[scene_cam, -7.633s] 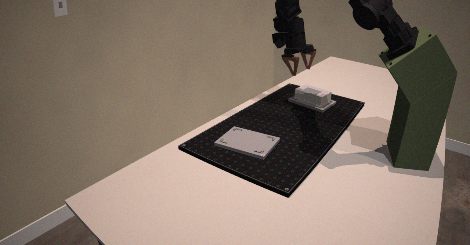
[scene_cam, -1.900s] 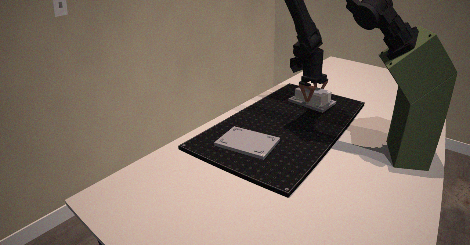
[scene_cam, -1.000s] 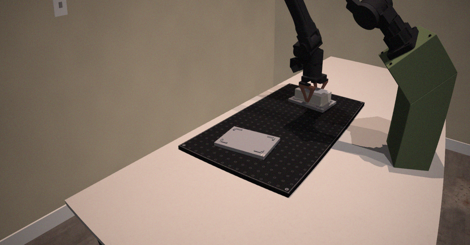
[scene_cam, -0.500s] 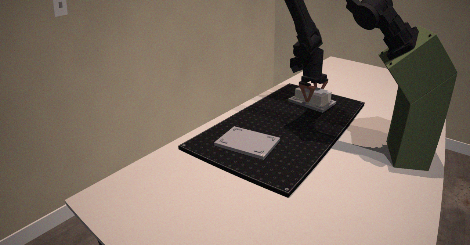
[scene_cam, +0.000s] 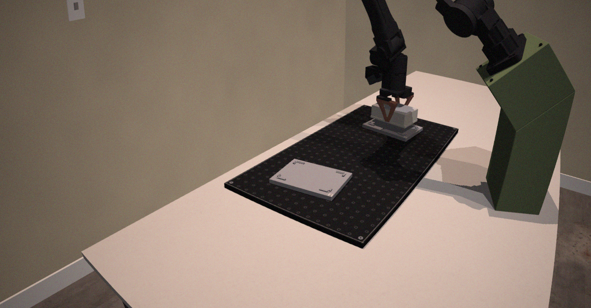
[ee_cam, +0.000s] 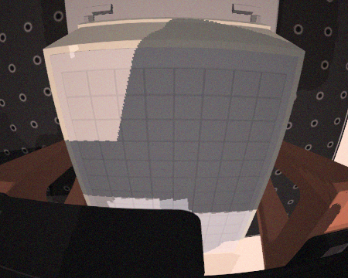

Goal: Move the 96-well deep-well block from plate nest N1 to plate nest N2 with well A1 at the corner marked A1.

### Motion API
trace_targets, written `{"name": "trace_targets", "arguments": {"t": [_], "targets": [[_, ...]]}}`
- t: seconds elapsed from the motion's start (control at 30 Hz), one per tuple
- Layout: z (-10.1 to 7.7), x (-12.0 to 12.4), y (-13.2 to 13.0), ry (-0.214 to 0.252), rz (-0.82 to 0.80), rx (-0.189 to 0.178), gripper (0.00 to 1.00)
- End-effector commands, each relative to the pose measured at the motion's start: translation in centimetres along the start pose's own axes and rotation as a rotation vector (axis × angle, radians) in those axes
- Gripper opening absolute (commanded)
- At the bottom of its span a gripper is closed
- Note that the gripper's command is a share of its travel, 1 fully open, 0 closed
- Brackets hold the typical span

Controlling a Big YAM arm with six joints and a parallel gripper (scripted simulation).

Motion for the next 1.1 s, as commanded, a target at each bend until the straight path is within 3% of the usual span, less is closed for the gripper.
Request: {"name": "trace_targets", "arguments": {"t": [0.0,1.07], "targets": [[-1.6,-0.3,-0.6,-0.014,-0.005,0.014,0.00],[-6.1,-0.8,-0.3,-0.019,-0.018,0.013,0.00]]}}
Point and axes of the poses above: the point where the finger pads meet when closed, its own z axis out along the fingers, its own y axis across the jaws, x = y × z, the point moved 6 cm from there along -z, back along the fingers, and after that the axes turned 7 degrees about -z, right-handed, at the moved point
